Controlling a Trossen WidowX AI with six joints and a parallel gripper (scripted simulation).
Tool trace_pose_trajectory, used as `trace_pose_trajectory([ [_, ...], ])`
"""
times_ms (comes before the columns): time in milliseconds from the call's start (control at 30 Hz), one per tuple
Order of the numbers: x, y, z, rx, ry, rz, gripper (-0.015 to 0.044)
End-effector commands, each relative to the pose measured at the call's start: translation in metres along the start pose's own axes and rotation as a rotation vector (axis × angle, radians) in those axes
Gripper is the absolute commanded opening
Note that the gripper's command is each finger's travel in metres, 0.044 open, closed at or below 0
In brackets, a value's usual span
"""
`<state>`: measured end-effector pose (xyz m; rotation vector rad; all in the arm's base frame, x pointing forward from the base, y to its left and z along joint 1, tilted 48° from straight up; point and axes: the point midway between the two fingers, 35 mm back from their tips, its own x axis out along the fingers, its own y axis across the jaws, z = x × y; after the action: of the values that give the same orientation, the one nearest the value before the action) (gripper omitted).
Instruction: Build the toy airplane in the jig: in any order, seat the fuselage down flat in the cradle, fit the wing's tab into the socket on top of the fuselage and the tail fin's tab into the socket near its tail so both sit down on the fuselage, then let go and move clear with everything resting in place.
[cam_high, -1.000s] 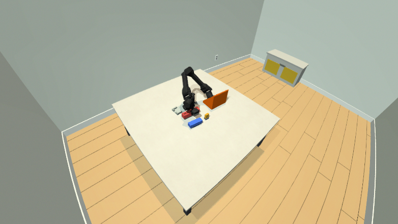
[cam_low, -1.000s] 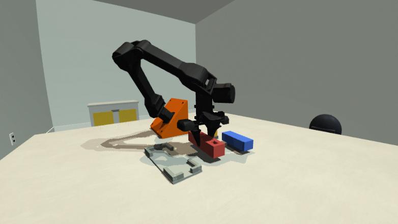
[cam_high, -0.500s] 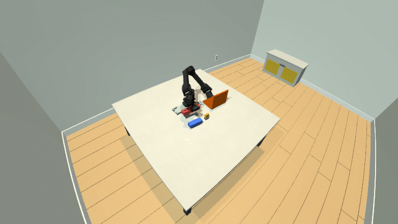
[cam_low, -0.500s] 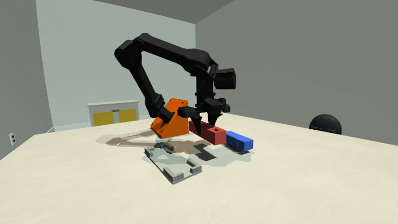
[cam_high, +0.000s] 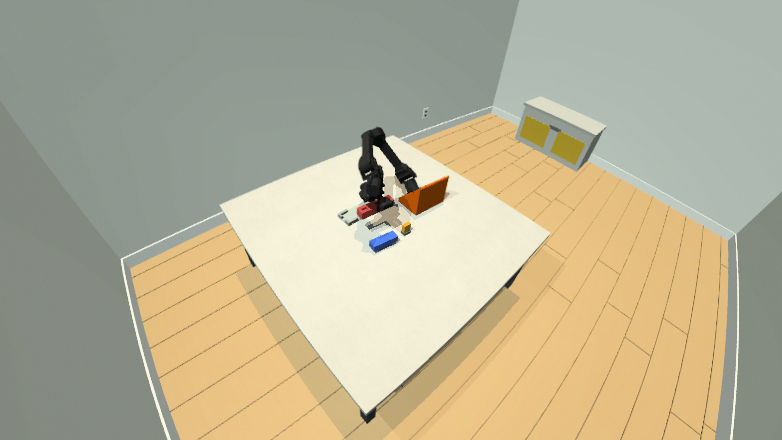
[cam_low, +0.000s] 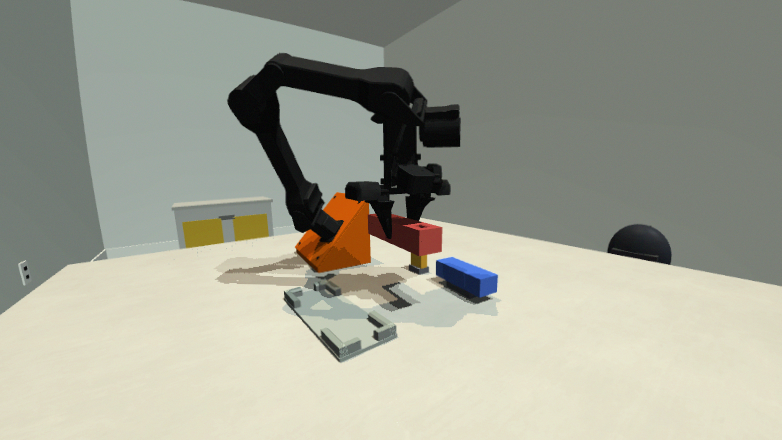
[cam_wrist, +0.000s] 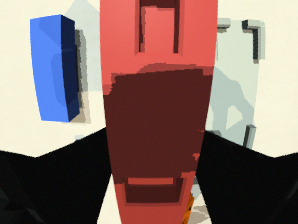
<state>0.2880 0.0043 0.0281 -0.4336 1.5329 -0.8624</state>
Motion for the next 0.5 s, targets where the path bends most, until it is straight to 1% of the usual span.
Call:
trace_pose_trajectory([
  [0,-0.014,-0.003,-0.002,0.011,-0.002,0.005,0.0000],
  [167,-0.016,-0.005,-0.001,0.009,-0.002,0.005,0.0000],
  [467,-0.004,-0.029,0.008,-0.021,-0.003,0.018,0.0000],
])
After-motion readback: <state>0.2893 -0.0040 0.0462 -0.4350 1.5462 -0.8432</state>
